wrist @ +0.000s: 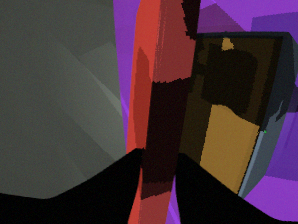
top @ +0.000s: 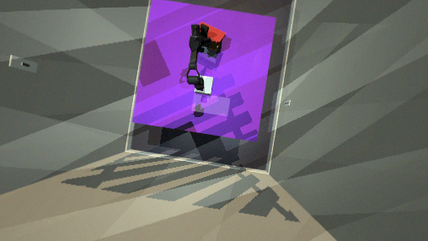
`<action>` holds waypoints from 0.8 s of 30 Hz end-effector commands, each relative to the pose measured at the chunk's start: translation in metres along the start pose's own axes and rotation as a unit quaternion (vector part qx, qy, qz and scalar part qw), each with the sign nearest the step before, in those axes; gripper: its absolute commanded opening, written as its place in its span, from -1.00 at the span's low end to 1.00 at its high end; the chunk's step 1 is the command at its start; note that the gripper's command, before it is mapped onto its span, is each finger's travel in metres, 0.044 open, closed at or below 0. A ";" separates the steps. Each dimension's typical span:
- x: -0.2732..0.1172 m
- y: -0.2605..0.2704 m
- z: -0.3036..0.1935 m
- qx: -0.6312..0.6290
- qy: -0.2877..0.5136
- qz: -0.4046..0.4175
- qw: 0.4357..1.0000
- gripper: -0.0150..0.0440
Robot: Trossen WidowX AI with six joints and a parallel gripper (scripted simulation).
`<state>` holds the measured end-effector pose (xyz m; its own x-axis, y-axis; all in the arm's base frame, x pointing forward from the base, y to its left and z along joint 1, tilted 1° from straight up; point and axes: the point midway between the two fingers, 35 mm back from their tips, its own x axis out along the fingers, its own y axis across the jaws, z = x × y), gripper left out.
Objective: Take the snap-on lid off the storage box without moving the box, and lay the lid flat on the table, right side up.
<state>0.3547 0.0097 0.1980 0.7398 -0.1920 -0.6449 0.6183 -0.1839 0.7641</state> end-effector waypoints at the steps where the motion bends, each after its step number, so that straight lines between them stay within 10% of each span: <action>1: -0.001 -0.001 0.007 0.001 0.002 0.007 1.000 -0.49; 24: -0.003 -0.004 0.053 -0.001 0.000 0.007 1.000 -0.49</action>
<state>0.3382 -0.0347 0.1891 0.7319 -0.1944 -0.6531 0.6269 -0.1834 0.7572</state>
